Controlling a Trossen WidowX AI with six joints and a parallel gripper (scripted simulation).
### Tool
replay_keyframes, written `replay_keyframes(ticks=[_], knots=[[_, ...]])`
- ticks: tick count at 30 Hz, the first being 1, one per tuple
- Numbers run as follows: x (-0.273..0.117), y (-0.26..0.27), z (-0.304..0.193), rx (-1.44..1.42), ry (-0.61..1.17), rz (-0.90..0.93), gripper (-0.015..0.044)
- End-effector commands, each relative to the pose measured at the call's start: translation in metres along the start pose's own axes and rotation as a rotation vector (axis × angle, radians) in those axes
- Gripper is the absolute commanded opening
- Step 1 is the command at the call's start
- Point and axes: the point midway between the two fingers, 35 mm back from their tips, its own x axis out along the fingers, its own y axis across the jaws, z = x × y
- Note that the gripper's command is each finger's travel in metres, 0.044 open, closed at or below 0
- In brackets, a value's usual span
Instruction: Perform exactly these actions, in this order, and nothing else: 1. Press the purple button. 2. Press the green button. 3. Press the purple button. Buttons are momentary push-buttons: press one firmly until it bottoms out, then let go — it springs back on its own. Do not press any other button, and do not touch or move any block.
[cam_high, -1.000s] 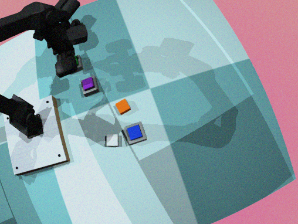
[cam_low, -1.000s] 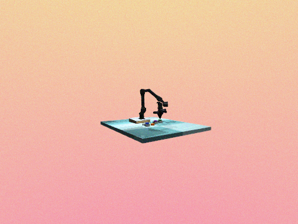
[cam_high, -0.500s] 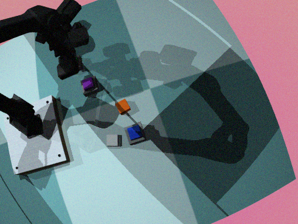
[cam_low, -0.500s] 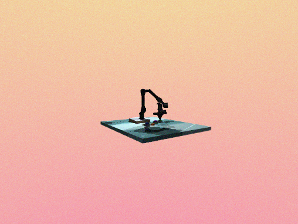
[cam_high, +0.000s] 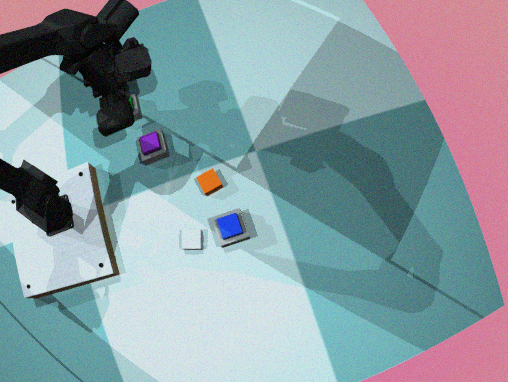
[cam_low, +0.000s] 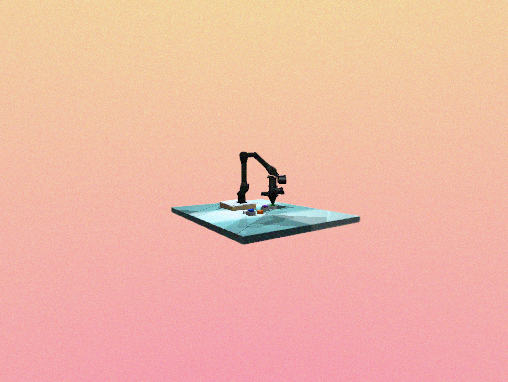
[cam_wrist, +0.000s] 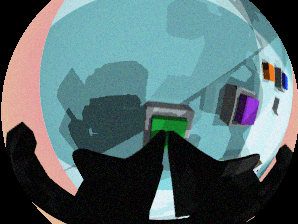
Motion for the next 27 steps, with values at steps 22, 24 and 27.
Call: replay_keyframes(ticks=[22, 24, 27], knots=[[-0.093, -0.049, 0.024, -0.006, 0.001, -0.009, 0.0020], [-0.093, -0.071, 0.030, -0.006, 0.000, -0.011, 0.0020], [-0.093, -0.097, 0.035, -0.006, -0.002, -0.014, 0.0020]])
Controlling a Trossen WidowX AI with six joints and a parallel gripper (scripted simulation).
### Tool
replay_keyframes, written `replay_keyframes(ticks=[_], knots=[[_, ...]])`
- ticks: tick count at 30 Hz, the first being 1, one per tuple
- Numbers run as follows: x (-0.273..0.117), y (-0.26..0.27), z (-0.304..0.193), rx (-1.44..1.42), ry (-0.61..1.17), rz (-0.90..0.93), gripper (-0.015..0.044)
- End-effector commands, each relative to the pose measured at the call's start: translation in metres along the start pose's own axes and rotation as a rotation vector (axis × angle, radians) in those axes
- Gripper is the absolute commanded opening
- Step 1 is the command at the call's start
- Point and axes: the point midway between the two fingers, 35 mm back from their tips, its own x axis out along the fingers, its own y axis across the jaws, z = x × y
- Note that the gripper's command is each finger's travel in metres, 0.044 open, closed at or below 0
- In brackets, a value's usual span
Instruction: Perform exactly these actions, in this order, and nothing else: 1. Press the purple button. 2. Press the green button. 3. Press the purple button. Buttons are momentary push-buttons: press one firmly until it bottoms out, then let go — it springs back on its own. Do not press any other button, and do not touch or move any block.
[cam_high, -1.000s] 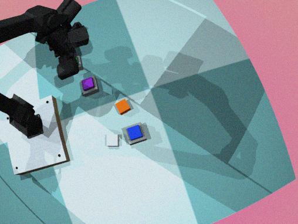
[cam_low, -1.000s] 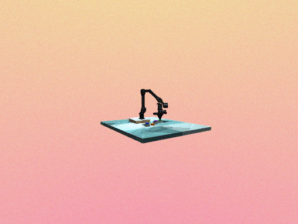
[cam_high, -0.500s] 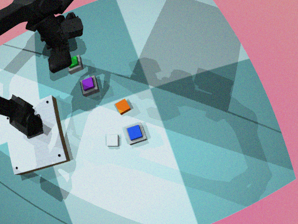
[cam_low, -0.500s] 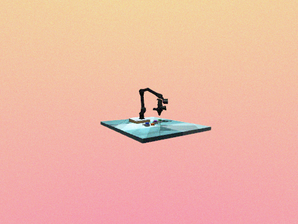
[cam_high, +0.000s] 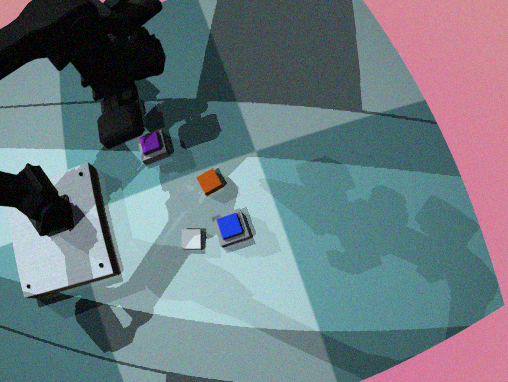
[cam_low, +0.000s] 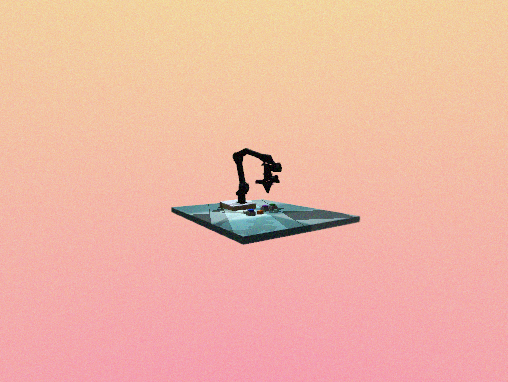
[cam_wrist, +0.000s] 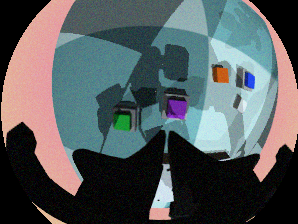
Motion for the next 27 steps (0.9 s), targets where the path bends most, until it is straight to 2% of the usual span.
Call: replay_keyframes(ticks=[1, 5, 10, 27], knots=[[0.002, -0.025, 0.001, -0.009, 0.008, -0.003, 0.0020], [0.010, -0.025, 0.002, -0.011, 0.008, -0.002, 0.0020], [0.061, -0.026, 0.001, -0.010, 0.008, -0.003, 0.0020], [0.084, -0.026, 0.001, -0.009, 0.008, -0.003, 0.0020]])
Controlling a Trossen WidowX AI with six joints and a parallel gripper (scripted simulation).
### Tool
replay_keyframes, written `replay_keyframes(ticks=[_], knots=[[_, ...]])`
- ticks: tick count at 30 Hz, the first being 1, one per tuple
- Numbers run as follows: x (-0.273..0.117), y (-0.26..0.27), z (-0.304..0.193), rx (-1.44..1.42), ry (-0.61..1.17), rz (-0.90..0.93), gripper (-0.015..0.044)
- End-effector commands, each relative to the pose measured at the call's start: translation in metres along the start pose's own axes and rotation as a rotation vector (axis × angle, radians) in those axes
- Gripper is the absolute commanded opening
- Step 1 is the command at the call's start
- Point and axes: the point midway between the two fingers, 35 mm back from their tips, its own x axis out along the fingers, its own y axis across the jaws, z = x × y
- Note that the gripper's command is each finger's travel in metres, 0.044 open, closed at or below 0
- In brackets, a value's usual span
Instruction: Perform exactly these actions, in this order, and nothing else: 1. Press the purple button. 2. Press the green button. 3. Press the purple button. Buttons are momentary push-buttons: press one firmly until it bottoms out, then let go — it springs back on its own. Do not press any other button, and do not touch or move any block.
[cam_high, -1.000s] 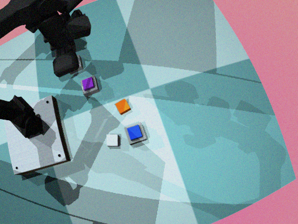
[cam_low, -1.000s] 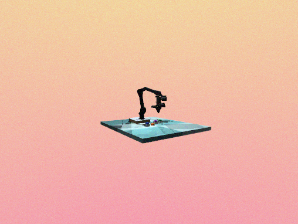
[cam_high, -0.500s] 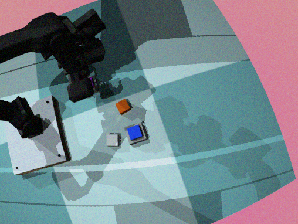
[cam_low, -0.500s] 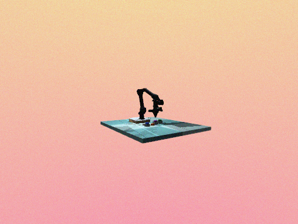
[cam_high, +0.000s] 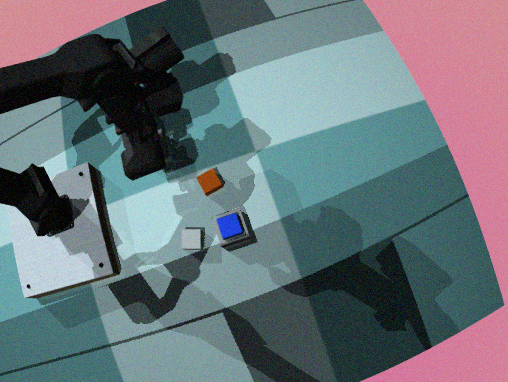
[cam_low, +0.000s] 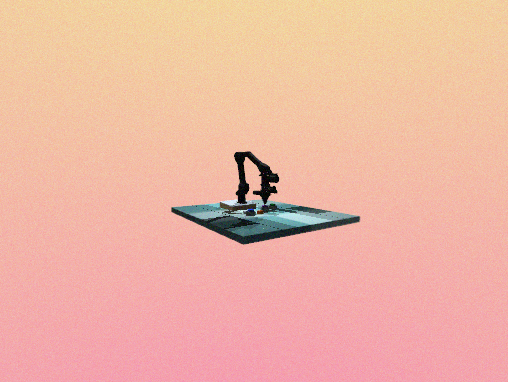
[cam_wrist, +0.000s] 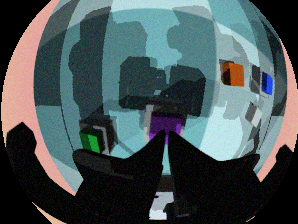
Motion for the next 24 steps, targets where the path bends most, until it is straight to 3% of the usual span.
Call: replay_keyframes(ticks=[1, 24], knots=[[0.008, 0.000, -0.003, -0.006, 0.010, 0.000, 0.0020], [0.020, -0.001, -0.003, -0.006, 0.010, 0.000, 0.0020]])
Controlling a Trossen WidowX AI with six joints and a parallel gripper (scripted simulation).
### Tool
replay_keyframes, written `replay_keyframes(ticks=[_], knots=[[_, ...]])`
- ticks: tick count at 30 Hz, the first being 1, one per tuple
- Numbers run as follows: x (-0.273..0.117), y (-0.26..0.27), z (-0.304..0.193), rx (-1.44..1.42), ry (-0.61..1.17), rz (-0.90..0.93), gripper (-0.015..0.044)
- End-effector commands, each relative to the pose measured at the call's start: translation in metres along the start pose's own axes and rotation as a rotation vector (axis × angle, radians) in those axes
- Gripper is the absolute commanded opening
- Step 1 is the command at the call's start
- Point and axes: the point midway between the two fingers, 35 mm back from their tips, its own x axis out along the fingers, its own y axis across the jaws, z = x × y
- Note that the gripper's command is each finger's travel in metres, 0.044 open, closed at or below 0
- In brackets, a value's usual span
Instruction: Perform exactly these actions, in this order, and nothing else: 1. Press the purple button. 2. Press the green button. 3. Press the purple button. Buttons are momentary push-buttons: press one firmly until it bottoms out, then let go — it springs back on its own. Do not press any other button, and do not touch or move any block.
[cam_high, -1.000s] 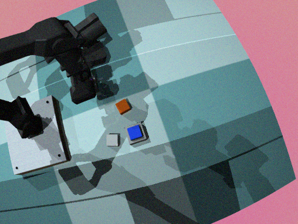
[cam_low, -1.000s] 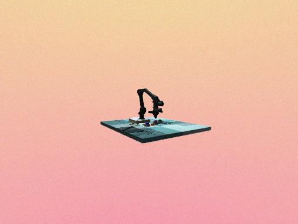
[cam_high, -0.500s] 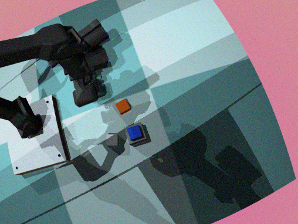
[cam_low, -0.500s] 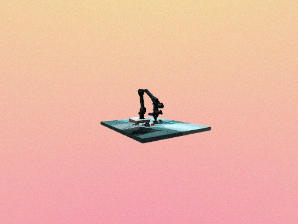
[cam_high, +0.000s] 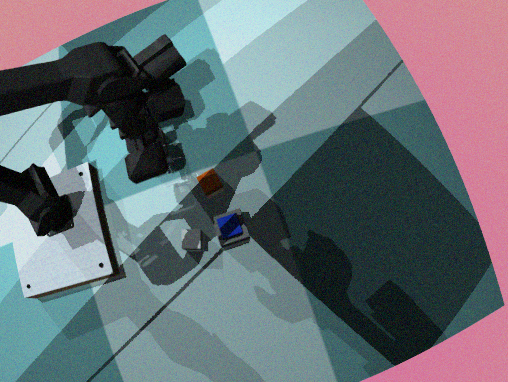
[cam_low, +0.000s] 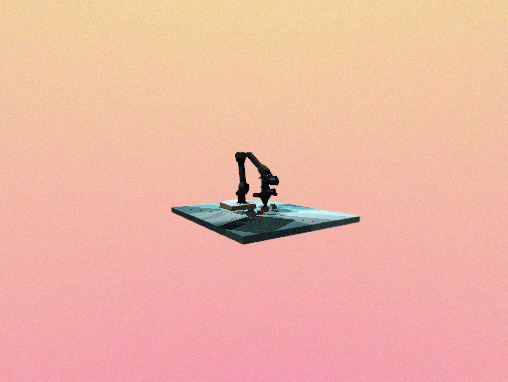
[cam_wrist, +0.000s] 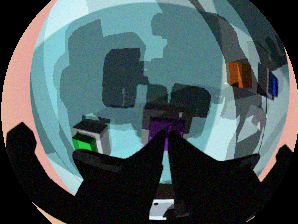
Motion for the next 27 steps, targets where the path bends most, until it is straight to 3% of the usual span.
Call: replay_keyframes(ticks=[1, 6, 10, 14, 27], knots=[[0.002, 0.000, -0.003, -0.006, 0.010, 0.000, 0.0020], [0.002, 0.000, -0.003, -0.006, 0.010, 0.000, 0.0020], [-0.029, 0.000, -0.002, -0.006, 0.009, 0.000, 0.0020], [-0.032, 0.000, -0.002, -0.006, 0.010, 0.000, 0.0020], [-0.094, 0.130, 0.022, -0.005, 0.009, 0.012, 0.0361]])
